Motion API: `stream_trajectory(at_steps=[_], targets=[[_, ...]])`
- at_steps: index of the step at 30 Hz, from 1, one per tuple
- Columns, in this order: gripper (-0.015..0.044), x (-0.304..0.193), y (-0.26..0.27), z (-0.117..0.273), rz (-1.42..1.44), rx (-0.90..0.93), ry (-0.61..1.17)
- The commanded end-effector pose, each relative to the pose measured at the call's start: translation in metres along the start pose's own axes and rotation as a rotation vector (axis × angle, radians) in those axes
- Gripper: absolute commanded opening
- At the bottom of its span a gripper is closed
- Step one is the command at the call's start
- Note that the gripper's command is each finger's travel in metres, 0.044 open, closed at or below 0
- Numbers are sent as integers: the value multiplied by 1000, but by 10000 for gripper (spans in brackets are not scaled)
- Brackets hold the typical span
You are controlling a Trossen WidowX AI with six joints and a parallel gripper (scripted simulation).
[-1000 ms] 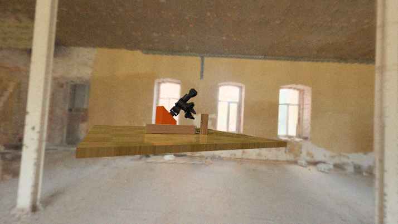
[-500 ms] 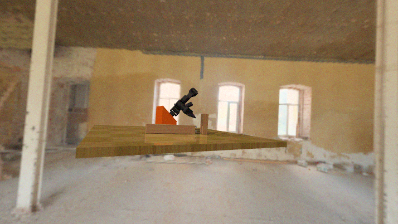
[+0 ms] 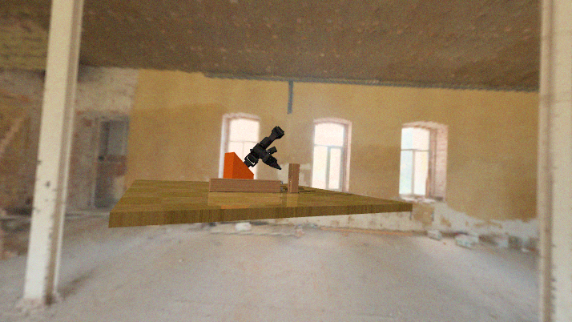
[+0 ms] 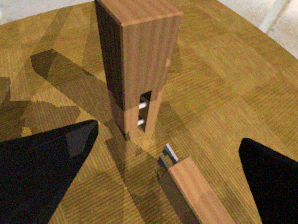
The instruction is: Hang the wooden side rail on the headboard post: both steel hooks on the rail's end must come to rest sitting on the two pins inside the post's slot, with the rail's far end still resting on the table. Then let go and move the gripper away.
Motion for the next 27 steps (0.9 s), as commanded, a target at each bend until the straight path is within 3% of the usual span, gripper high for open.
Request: stream_trajectory(at_steps=[1,6,17,27], targets=[[440,0,1,0,-5,4,2],[440,1,-15,-3,-119,-39,5],[440,4,-91,-15,-831,-301,62],[440,5,-119,-16,-1452,-583,144]])
Point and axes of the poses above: the point midway between the two fingers, 35 mm back from their tips, its own z axis back along the fingers, its own y axis across the jaws, x = y × z, the point moved 4 cm from there along z, back along the fingers, and after that the axes turned 9 degrees about -z, right-handed, at the moved point
